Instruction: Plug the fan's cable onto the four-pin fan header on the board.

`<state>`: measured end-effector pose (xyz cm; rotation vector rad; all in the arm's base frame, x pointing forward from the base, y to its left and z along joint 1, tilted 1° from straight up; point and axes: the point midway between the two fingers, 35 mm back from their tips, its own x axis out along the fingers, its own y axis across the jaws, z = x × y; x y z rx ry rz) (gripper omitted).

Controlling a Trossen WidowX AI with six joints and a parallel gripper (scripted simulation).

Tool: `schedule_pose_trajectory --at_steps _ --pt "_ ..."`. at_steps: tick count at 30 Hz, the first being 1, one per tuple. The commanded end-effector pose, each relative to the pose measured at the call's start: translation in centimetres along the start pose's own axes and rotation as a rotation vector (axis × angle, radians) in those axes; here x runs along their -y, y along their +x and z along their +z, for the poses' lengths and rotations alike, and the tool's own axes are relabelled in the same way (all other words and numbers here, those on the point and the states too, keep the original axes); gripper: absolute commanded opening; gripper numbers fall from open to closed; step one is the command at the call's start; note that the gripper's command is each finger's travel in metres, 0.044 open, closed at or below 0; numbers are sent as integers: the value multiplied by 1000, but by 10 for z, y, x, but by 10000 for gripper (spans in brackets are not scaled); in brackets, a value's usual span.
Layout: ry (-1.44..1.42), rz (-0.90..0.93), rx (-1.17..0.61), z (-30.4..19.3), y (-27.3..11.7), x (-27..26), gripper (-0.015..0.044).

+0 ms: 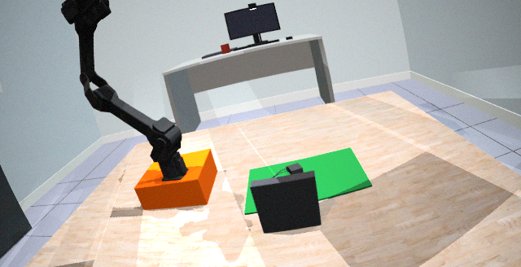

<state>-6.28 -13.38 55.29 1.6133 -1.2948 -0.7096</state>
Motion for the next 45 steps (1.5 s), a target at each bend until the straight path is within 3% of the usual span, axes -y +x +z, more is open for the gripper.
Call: schedule_pose_trajectory --at_steps 1,4,7,19,26,35,45 --pt "0 0 0 0 0 0 194" --pt "0 0 0 0 0 0 273" --pt "-91 -18 -24 -15 6 8 210" --pt "-1003 -172 -398 -163 40 126 210" --pt "-1302 -192 -569 -201 39 176 210" --pt "-2085 -74 -1082 -264 15 310 210" --pt "-2637 293 -1726 -278 -34 436 210"
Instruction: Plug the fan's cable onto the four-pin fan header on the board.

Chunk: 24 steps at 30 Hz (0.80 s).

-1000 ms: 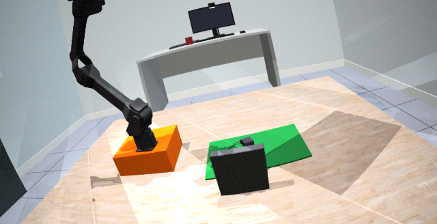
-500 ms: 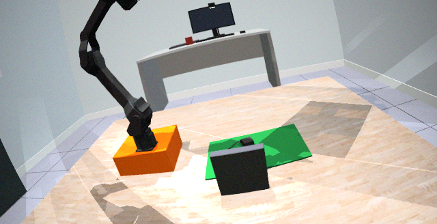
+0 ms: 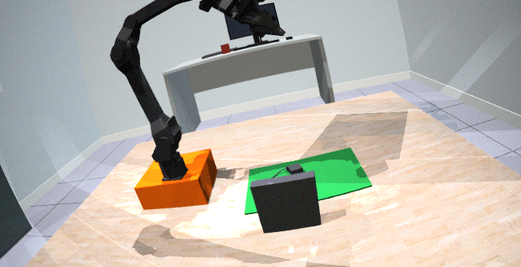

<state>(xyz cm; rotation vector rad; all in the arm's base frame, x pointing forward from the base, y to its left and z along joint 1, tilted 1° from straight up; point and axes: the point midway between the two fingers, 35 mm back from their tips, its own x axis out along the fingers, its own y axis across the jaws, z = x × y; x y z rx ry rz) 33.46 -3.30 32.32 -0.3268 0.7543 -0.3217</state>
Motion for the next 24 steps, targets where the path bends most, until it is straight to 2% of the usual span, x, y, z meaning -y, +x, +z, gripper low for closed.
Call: schedule_pose_trajectory --at_steps 1,12,20,24 --pt "-427 167 -104 -26 41 -57 210" --pt "-1217 596 -177 -106 91 -158 210" --pt "-1733 1005 -88 -184 104 -216 210" --pt "-1787 1055 -66 -193 104 -221 210"
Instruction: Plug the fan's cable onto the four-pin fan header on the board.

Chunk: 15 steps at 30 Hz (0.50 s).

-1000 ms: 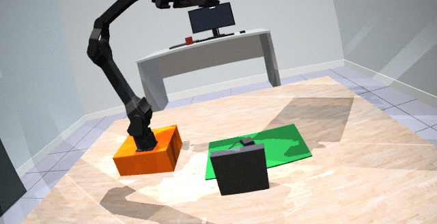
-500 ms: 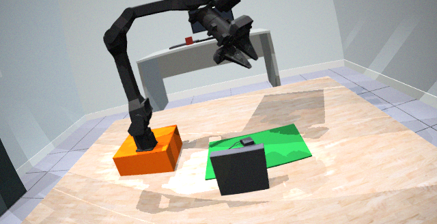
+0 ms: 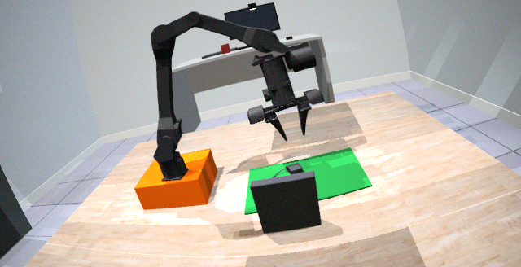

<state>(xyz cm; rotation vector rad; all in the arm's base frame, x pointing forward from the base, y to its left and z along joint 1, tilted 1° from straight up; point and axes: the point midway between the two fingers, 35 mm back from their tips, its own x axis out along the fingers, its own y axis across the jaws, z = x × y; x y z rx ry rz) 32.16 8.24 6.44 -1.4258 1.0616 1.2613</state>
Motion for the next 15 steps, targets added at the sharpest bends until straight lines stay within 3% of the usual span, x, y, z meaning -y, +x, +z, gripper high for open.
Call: schedule_pose_trajectory --at_steps 1,8,15 --pt "-177 81 54 13 23 -16 210" --pt "-177 81 54 13 23 -16 210" --pt "-178 81 54 15 56 -19 210"
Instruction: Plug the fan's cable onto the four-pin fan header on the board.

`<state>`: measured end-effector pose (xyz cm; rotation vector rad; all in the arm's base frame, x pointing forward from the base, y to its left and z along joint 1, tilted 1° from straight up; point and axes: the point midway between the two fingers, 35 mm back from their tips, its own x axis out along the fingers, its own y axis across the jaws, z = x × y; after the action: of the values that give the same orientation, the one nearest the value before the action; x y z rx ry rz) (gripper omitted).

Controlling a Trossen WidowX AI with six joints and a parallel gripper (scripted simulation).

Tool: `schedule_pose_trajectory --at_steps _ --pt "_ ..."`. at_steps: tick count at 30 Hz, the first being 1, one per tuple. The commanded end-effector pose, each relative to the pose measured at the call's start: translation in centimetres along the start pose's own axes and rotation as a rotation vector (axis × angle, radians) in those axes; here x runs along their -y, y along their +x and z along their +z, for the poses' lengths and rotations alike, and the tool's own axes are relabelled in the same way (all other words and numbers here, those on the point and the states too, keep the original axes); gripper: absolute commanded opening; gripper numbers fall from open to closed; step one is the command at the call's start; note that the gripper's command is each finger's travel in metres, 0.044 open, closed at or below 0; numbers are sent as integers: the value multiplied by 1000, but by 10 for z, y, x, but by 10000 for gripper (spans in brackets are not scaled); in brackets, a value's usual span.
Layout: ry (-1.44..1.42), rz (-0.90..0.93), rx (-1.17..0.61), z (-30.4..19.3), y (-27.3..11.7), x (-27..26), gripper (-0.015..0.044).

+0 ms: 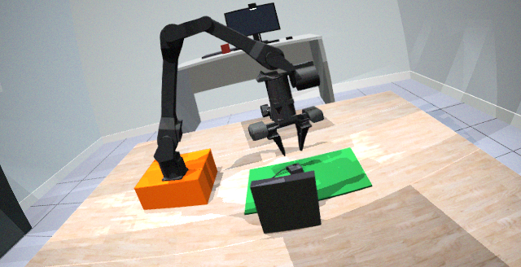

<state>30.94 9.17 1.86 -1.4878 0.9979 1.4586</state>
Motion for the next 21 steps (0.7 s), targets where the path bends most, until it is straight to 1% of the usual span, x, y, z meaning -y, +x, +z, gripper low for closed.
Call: schedule_pose_trajectory --at_steps 1,21 --pt "-7 11 6 1 13 -3 210" --pt "-7 11 6 1 41 -3 210"
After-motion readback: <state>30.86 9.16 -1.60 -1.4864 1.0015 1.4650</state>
